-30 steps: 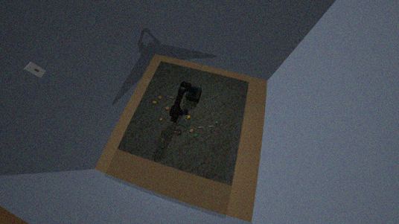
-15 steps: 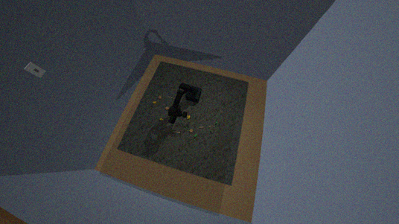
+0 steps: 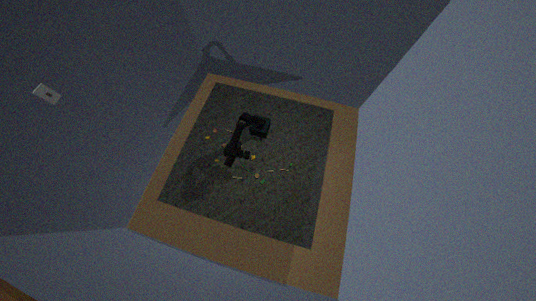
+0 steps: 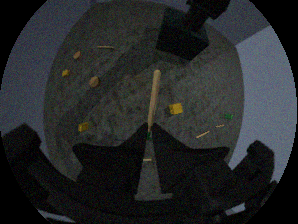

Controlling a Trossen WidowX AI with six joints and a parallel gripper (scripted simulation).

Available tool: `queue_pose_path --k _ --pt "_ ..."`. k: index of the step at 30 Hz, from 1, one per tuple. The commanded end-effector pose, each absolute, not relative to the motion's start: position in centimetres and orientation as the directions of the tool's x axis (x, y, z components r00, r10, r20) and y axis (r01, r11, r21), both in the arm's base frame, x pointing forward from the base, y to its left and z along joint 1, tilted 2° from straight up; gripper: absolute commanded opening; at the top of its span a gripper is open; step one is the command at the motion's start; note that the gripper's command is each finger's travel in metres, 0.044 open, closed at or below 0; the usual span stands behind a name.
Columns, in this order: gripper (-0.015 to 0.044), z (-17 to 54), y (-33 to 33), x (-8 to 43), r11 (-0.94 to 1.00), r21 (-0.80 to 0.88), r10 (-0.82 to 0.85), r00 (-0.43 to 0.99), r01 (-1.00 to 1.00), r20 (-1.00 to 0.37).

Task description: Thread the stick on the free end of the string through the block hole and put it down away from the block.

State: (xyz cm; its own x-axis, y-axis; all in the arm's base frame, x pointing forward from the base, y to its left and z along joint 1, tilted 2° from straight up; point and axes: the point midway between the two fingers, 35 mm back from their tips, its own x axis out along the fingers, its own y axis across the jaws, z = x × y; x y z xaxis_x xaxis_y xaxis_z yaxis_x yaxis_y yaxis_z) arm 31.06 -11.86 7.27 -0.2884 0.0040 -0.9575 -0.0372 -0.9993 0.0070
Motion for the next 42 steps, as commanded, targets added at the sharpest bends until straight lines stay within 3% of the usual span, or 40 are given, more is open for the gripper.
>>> queue_pose_path --k 1,19,31,42 --pt "0.0000 7.27 -11.85 31.08 -0.996 -0.036 0.011 -0.289 0.079 -0.957" --pt "0.0000 7.28 -11.97 31.23 -0.761 -0.202 0.023 -0.286 0.617 -0.958" --pt "0.0000 7.29 -12.05 31.33 -0.436 -0.268 0.030 -0.283 0.859 -0.959" --pt "0.0000 7.30 -12.13 31.42 -0.072 -0.283 0.037 -0.281 0.956 -0.959"
